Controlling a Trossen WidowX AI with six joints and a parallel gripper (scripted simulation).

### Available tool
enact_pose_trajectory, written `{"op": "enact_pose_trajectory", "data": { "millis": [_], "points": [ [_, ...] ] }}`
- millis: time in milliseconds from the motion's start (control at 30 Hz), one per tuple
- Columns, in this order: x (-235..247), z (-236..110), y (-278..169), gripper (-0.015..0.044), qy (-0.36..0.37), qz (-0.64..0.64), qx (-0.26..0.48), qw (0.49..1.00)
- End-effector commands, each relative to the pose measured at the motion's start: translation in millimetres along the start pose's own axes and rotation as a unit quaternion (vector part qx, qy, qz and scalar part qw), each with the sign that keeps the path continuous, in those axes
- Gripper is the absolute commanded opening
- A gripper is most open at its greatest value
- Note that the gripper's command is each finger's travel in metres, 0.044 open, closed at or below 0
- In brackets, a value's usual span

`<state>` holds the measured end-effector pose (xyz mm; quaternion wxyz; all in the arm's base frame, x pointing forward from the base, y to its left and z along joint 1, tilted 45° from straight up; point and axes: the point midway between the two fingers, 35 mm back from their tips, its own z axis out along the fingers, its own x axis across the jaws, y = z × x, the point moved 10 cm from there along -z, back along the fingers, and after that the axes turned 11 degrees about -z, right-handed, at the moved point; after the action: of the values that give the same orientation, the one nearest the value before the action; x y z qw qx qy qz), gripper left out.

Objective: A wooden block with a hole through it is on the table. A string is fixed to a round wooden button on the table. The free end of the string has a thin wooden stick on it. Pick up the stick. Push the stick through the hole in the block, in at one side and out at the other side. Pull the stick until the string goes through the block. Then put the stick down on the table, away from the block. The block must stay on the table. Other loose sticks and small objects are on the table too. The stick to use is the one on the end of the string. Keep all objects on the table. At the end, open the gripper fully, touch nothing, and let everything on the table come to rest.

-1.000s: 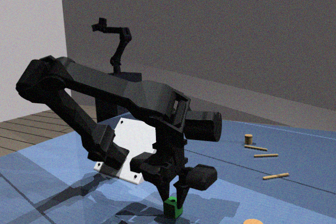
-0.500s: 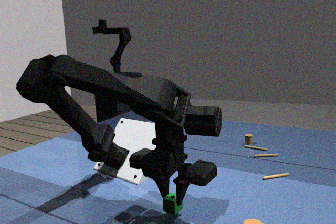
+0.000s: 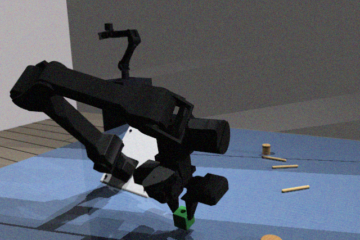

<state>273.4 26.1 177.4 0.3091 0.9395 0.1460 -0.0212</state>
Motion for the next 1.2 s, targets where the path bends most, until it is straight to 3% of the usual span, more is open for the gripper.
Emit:
{"op": "enact_pose_trajectory", "data": {
  "millis": [0,1167],
  "points": [
    [-1,0,8,0.0,0.007,0.0,0.024,1.0],
    [-16,25,84,0.0,0.051,-0.005,0.271,0.961]
  ]
}}
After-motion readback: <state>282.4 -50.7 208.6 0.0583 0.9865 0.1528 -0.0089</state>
